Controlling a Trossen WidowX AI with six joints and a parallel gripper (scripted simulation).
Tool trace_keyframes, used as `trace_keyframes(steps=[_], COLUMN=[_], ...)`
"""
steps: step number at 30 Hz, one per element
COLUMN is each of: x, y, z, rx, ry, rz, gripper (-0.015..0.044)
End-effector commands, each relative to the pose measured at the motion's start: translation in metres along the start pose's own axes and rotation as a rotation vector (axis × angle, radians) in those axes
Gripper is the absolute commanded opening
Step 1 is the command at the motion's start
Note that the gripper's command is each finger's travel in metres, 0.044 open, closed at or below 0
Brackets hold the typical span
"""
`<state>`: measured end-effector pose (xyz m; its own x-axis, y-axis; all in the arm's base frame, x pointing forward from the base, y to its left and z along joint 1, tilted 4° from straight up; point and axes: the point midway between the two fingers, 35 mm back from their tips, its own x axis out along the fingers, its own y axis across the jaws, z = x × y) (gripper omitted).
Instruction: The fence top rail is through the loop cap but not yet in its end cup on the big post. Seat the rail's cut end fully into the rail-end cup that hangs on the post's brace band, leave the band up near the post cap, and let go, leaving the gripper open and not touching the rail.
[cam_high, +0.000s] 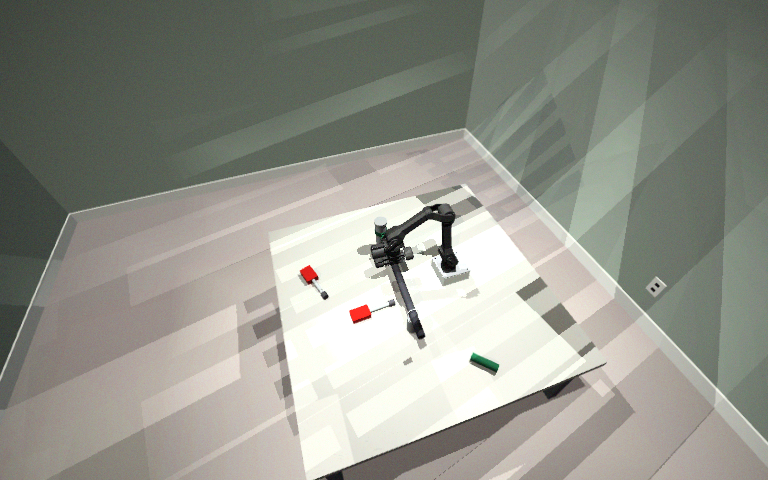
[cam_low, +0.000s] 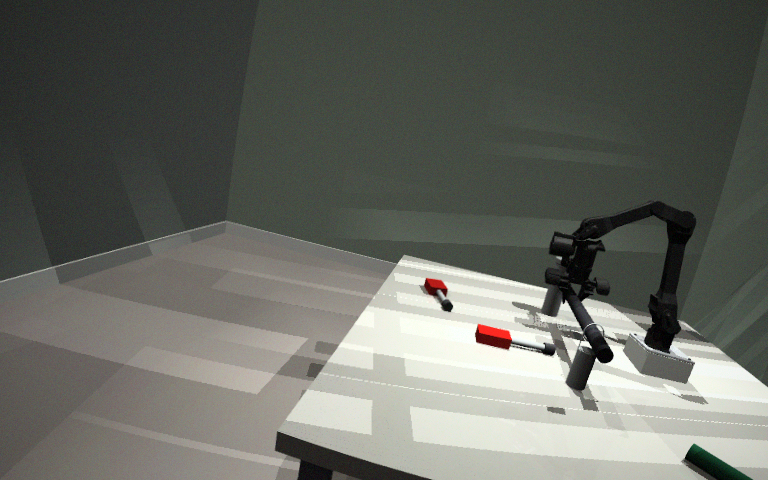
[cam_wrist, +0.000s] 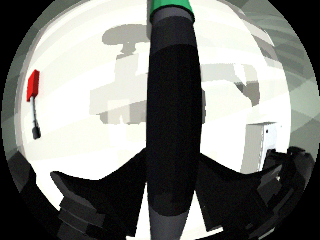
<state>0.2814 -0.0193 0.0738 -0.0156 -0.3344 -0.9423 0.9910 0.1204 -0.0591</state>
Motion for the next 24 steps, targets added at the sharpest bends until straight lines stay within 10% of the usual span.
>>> trace_keyframes(steps=[1,24], x=[0.000,0.002], y=[0.001,0.003], z=[0.006,0.022], rx=[0.001,0.002], ry=[-0.012,-0.014], rz=[0.004,0.004], gripper=[0.0000,0.0000])
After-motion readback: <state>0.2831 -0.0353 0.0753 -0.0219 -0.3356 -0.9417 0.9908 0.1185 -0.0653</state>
